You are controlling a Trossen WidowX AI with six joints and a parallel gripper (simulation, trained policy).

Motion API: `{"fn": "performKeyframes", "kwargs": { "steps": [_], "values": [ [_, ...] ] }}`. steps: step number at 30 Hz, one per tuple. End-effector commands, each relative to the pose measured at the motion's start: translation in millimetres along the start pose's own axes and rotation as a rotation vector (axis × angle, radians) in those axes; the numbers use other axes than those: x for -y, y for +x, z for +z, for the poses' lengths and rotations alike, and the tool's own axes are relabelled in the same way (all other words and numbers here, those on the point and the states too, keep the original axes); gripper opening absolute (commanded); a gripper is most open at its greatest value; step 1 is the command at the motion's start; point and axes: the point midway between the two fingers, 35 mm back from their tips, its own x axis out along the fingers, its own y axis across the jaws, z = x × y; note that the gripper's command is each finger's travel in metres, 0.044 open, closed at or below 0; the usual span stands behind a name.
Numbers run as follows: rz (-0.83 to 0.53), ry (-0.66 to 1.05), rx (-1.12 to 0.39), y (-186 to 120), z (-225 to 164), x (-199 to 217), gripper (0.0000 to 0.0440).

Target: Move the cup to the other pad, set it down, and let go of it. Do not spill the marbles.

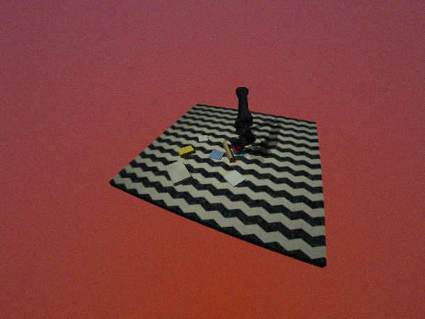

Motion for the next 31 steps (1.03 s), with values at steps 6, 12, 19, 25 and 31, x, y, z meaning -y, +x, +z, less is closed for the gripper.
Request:
{"fn": "performKeyframes", "kwargs": {
  "steps": [6, 12, 19, 25, 31],
  "values": [
    [0.006, 0.018, 0.082, -11.8, 2.0, 0.1, 0.0137],
    [0.01, 0.019, 0.123, -19.4, -0.2, -1.4, 0.0156],
    [0.009, 0.023, 0.174, -28.5, -2.1, -2.2, 0.0185],
    [0.007, 0.031, 0.217, -38.2, -3.5, -2.6, 0.0224],
    [0.0, 0.043, 0.261, -49.9, -4.3, -1.9, 0.0263]
  ]
}}
